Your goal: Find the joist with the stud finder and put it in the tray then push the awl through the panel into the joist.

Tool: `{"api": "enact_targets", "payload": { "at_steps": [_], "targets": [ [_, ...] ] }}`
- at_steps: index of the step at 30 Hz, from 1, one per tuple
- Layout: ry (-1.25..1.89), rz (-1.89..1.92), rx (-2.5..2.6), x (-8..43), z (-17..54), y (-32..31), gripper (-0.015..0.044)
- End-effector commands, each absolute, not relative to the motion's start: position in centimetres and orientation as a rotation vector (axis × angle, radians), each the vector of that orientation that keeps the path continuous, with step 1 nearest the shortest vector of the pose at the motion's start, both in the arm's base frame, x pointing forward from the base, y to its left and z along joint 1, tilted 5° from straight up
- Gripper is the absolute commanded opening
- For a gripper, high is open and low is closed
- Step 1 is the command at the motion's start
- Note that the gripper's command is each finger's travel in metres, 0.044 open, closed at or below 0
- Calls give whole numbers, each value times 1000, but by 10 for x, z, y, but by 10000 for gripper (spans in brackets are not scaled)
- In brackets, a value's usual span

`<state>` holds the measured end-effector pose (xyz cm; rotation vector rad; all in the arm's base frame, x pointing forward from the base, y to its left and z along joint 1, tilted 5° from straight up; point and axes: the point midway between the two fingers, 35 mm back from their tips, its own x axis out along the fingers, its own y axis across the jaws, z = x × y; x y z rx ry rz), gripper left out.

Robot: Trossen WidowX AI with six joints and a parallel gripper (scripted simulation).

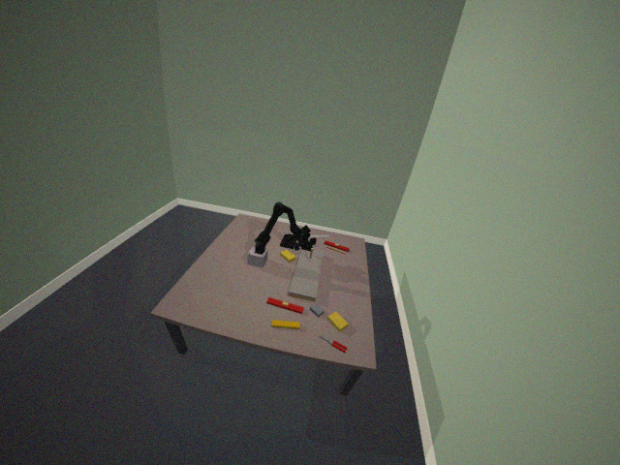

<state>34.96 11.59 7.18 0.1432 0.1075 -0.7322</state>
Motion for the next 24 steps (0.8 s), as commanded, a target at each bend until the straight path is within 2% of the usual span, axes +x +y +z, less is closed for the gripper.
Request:
{"api": "enact_targets", "payload": {
  "at_steps": [1,24],
  "targets": [
    [105,-733,146,349,65,116,0],
    [105,-733,146,349,59,116,0]
  ]
}}
